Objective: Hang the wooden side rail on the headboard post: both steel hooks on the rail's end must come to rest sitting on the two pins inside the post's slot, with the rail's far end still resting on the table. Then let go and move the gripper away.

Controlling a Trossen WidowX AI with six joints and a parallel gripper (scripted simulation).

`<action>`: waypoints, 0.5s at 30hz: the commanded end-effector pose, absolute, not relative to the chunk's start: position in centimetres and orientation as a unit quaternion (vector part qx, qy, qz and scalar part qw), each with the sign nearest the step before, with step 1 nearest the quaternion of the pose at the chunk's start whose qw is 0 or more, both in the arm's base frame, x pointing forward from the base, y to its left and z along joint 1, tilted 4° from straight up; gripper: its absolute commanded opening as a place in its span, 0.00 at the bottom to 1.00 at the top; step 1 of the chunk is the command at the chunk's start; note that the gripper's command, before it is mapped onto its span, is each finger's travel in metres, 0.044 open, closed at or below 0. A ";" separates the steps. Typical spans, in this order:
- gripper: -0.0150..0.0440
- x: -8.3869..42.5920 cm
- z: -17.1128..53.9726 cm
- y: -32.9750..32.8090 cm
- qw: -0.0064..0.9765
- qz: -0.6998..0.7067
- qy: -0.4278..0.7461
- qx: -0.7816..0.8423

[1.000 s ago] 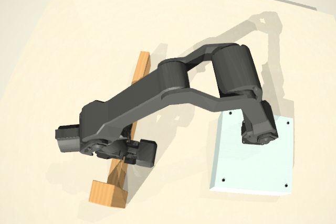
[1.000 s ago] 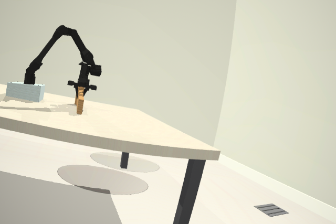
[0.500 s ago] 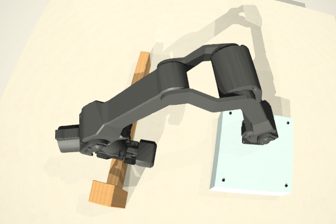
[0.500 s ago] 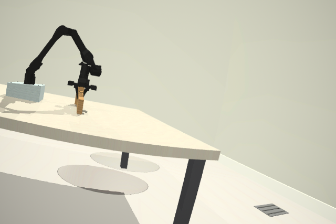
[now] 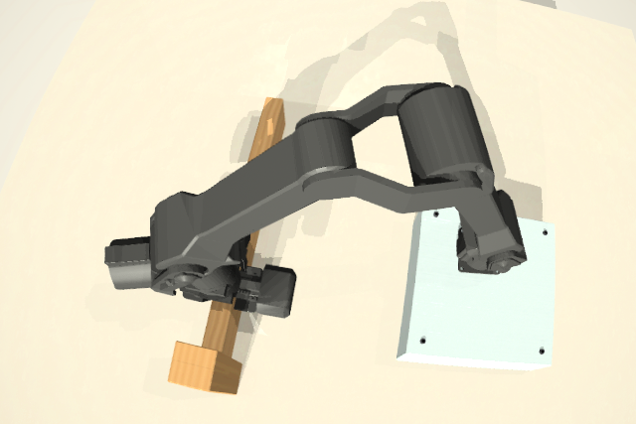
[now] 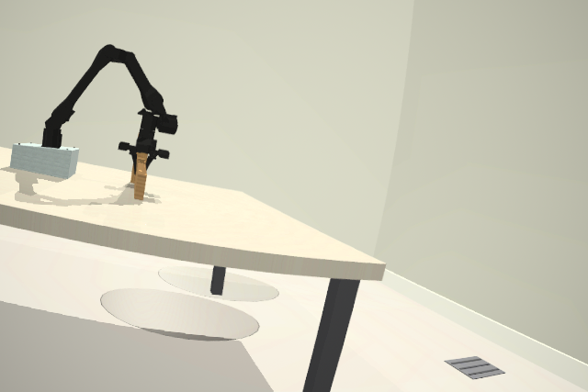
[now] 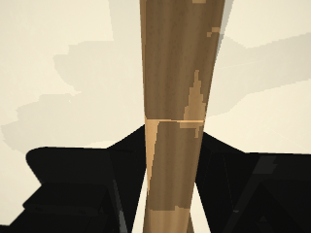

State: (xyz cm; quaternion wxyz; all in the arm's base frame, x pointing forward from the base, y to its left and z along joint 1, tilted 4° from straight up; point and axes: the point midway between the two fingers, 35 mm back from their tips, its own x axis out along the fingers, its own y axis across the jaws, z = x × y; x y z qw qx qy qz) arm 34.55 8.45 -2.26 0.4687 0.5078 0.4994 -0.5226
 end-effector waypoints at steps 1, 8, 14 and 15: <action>0.25 34.6 -2.3 8.5 0.470 -0.520 0.499 0.509; 0.25 34.6 -2.4 8.5 0.470 -0.520 0.499 0.509; 0.25 34.6 -2.5 8.5 0.470 -0.520 0.499 0.509; 0.25 34.6 -2.5 8.5 0.470 -0.520 0.499 0.509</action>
